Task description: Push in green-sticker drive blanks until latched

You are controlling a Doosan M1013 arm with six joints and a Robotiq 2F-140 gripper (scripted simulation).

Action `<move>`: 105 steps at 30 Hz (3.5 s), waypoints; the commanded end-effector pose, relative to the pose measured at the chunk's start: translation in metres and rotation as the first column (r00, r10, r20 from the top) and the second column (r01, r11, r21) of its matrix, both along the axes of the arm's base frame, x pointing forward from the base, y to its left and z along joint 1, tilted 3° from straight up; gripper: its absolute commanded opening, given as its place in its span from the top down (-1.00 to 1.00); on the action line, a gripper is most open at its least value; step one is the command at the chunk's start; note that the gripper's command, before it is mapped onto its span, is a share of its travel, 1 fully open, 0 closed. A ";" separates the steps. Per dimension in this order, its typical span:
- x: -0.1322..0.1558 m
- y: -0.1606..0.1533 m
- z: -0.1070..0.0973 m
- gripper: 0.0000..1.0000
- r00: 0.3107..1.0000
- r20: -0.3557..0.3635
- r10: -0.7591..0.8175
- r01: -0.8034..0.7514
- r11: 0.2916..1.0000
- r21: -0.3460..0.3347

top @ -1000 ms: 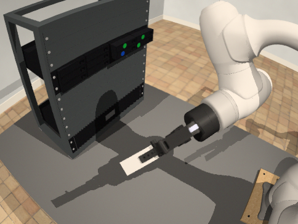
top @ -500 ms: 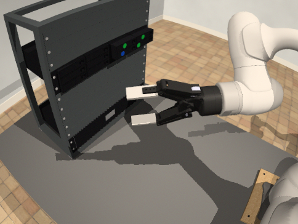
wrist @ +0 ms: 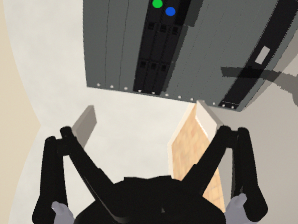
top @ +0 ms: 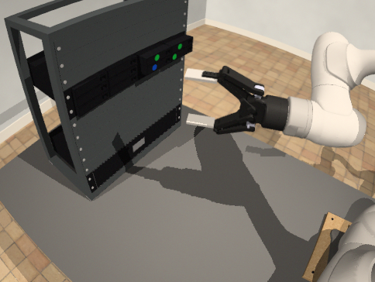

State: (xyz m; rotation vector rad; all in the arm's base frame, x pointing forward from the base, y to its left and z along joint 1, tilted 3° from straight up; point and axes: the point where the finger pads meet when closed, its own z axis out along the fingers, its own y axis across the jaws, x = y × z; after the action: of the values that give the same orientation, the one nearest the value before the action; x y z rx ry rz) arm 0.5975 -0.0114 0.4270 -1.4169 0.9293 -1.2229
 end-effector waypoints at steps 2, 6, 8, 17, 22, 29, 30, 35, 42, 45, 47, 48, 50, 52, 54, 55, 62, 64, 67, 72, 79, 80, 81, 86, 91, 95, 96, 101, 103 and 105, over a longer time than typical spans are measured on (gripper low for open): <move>-0.003 -0.026 0.000 -1.00 0.998 0.002 -0.064 0.064 0.997 0.035; -0.007 -0.048 -0.001 -1.00 0.993 0.002 -0.120 0.119 0.991 0.067; -0.009 -0.062 -0.002 -1.00 0.988 0.000 -0.154 0.153 0.984 0.087; -0.024 -0.112 -0.008 -1.00 0.961 -0.009 -0.275 0.273 0.949 0.158; -0.028 -0.124 -0.009 -1.00 0.952 -0.012 -0.305 0.303 0.937 0.176; -0.037 -0.145 -0.013 -1.00 0.934 -0.019 -0.356 0.352 0.913 0.207; -0.038 -0.148 -0.013 -1.00 0.932 -0.020 -0.362 0.358 0.910 0.210; -0.042 -0.156 -0.015 -1.00 0.924 -0.024 -0.382 0.378 0.899 0.223; -0.044 -0.161 -0.016 -1.00 0.919 -0.026 -0.394 0.389 0.892 0.230; -0.045 -0.163 -0.016 -1.00 0.917 -0.026 -0.397 0.392 0.890 0.232; -0.045 -0.163 -0.016 -1.00 0.917 -0.027 -0.399 0.393 0.889 0.233; -0.045 -0.163 -0.016 -1.00 0.917 -0.027 -0.399 0.394 0.889 0.234; -0.045 -0.163 -0.016 -1.00 0.916 -0.027 -0.399 0.394 0.889 0.234; -0.045 -0.163 -0.016 -1.00 0.916 -0.027 -0.400 0.394 0.889 0.234; -0.045 -0.163 -0.016 -1.00 0.916 -0.027 -0.400 0.394 0.889 0.234; -0.045 -0.163 -0.016 -1.00 0.916 -0.027 -0.400 0.394 0.889 0.234; -0.045 -0.163 -0.016 -1.00 0.916 -0.027 -0.400 0.394 0.889 0.234; -0.045 -0.163 -0.016 -1.00 0.916 -0.027 -0.400 0.394 0.889 0.234; -0.045 -0.163 -0.016 -1.00 0.916 -0.027 -0.400 0.394 0.889 0.234; -0.045 -0.163 -0.016 -1.00 0.916 -0.027 -0.400 0.394 0.889 0.234; -0.045 -0.163 -0.016 -1.00 0.916 -0.027 -0.400 0.394 0.889 0.234; -0.045 -0.163 -0.016 -1.00 0.916 -0.027 -0.400 0.394 0.889 0.234; -0.045 -0.163 -0.016 -1.00 0.916 -0.027 -0.400 0.394 0.889 0.234; -0.045 -0.163 -0.016 -1.00 0.916 -0.027 -0.400 0.394 0.889 0.234; -0.045 -0.163 -0.016 -1.00 0.916 -0.027 -0.400 0.394 0.889 0.234; -0.045 -0.163 -0.016 -1.00 0.916 -0.027 -0.400 0.394 0.889 0.234; -0.045 -0.163 -0.016 -1.00 0.916 -0.027 -0.400 0.394 0.889 0.234; -0.045 -0.163 -0.016 -1.00 0.916 -0.027 -0.400 0.394 0.889 0.234; -0.045 -0.163 -0.016 -1.00 0.916 -0.027 -0.400 0.394 0.889 0.234; -0.045 -0.163 -0.016 -1.00 0.916 -0.027 -0.400 0.394 0.889 0.234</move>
State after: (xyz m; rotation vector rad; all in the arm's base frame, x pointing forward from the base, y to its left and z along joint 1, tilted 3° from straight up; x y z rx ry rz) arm 0.5524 -0.1748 0.4109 -1.0508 1.3495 -1.3684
